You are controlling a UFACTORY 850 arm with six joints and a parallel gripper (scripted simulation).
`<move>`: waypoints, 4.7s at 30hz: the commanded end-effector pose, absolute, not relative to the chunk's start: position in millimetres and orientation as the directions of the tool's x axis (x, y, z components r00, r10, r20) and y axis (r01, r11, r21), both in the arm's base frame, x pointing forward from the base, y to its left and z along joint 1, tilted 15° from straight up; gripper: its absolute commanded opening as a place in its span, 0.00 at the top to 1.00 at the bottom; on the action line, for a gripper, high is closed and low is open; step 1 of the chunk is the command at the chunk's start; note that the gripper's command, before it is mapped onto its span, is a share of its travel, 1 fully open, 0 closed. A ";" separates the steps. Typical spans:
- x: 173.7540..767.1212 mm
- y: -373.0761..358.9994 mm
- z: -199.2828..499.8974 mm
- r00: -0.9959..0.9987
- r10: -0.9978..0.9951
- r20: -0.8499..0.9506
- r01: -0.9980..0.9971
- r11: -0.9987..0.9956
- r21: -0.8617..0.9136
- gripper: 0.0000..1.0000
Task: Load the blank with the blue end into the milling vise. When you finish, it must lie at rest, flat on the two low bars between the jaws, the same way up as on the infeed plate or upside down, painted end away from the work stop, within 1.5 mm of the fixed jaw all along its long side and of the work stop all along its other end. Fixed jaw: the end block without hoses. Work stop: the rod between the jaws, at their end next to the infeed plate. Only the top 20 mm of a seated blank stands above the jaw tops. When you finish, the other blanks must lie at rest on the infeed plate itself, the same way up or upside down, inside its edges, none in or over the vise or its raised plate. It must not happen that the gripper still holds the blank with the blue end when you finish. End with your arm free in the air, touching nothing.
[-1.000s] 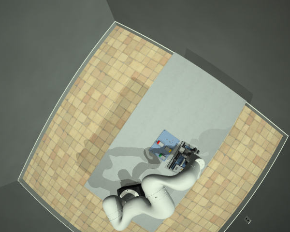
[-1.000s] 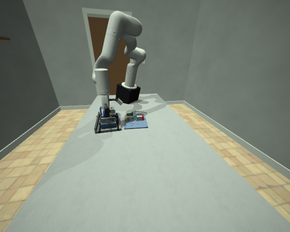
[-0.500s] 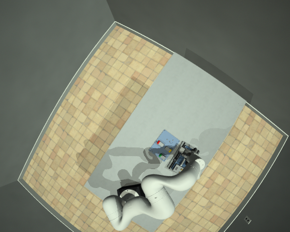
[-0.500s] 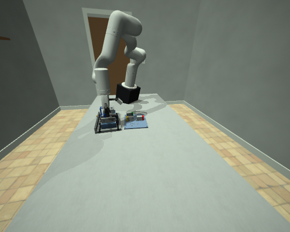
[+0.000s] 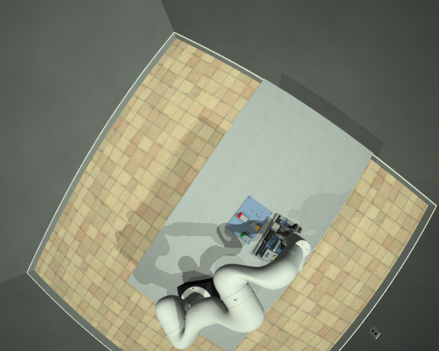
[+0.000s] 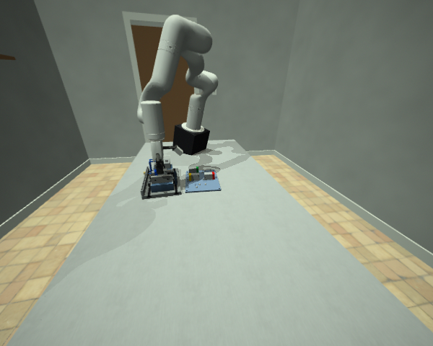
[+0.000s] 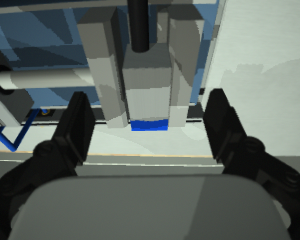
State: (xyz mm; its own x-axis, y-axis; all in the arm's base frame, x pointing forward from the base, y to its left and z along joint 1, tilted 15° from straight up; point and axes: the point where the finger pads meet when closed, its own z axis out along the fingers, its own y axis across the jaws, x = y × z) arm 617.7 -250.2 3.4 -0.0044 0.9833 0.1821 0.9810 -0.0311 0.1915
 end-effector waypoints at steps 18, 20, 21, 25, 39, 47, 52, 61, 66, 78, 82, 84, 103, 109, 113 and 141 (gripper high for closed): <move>617.9 -251.3 7.4 -0.004 0.983 0.181 0.981 -0.031 0.193 0.00; 617.8 -251.4 7.9 -0.004 0.983 0.181 0.981 -0.031 0.193 0.00; 617.7 -251.4 8.2 -0.004 0.983 0.181 0.981 -0.031 0.193 0.00; 617.5 -251.7 9.3 -0.004 0.983 0.181 0.981 -0.031 0.193 0.00; 617.1 -252.0 11.3 -0.004 0.983 0.181 0.981 -0.031 0.193 0.00; 616.7 -252.3 13.0 -0.004 0.983 0.181 0.981 -0.031 0.193 0.00; 616.7 -252.3 13.0 -0.004 0.983 0.181 0.981 -0.031 0.193 0.00; 616.2 -252.8 15.5 -0.004 0.983 0.181 0.981 -0.031 0.193 0.00; 616.2 -252.9 15.8 -0.004 0.983 0.181 0.981 -0.031 0.193 0.00; 615.4 -253.6 19.7 -0.004 0.983 0.181 0.981 -0.031 0.193 0.00; 615.3 -253.7 20.1 -0.004 0.983 0.181 0.981 -0.031 0.193 0.00; 615.3 -253.7 20.1 -0.004 0.983 0.181 0.981 -0.031 0.193 0.00; 603.6 -264.4 77.8 -0.004 0.983 0.181 0.981 -0.031 0.193 0.00; 599.3 -268.4 99.1 -0.005 0.983 0.181 0.981 -0.031 0.193 0.00; 596.1 -271.1 114.6 -0.004 0.983 0.181 0.981 -0.031 0.193 0.00; 598.4 -269.1 103.6 -0.004 0.983 0.181 0.981 -0.031 0.193 0.00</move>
State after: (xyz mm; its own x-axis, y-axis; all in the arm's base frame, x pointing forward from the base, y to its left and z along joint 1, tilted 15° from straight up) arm 597.5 -268.9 104.2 -0.0044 0.9833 0.1820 0.9810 -0.0311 0.1916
